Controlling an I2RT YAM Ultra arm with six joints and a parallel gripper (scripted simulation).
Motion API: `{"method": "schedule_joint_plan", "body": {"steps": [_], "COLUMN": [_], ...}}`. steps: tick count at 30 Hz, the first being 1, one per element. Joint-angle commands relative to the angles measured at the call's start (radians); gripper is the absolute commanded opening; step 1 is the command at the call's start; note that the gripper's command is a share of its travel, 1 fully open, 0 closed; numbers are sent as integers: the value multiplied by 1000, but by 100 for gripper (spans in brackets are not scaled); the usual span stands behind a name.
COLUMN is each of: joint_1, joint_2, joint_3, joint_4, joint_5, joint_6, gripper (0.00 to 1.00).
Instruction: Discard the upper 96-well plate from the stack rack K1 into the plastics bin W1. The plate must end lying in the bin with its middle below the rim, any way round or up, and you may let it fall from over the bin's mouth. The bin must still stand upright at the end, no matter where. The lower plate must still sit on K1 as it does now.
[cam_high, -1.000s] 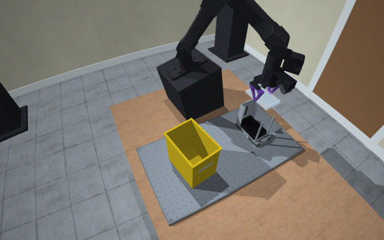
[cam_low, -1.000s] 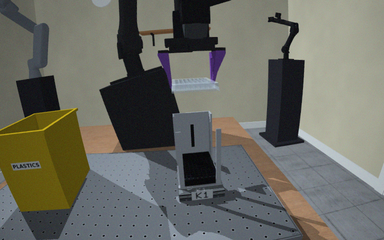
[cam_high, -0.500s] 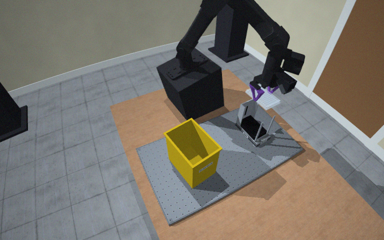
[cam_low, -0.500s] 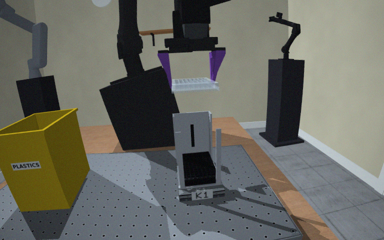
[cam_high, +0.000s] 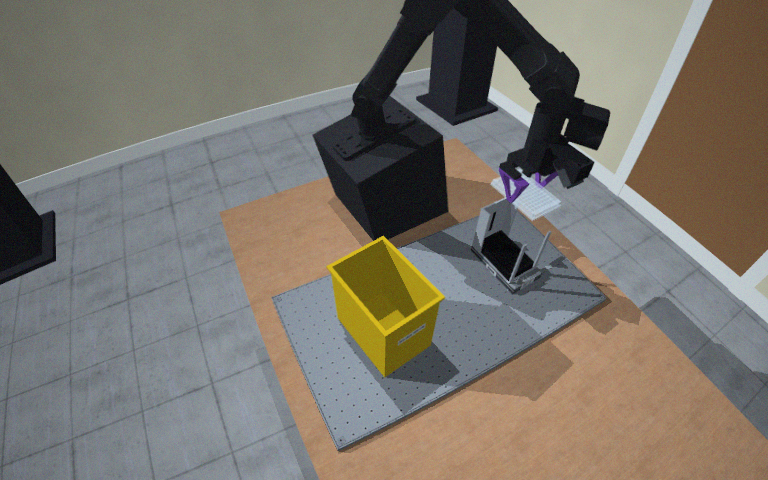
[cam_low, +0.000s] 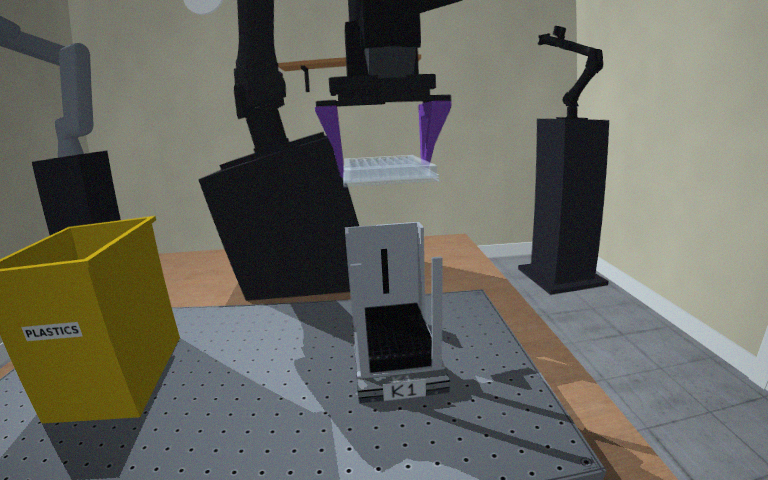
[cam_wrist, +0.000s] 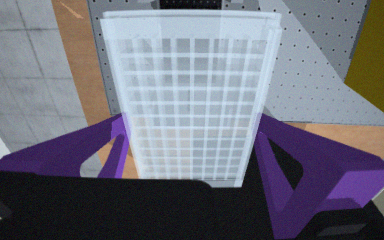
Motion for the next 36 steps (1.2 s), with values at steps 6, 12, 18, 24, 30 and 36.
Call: {"method": "schedule_joint_plan", "body": {"steps": [6,12,18,24,30,36], "joint_1": [3,3,3,3,-4,-49], "joint_2": [-17,-17,-17,-17,-24,-63], "joint_3": [8,8,8,8,0,-48], "joint_4": [-2,-2,-2,-2,1,17], "joint_5": [-1,-1,-1,-1,0,5], "joint_6": [1,1,1,1,-40,-158], "gripper": [0,0,0,0,0,0]}}
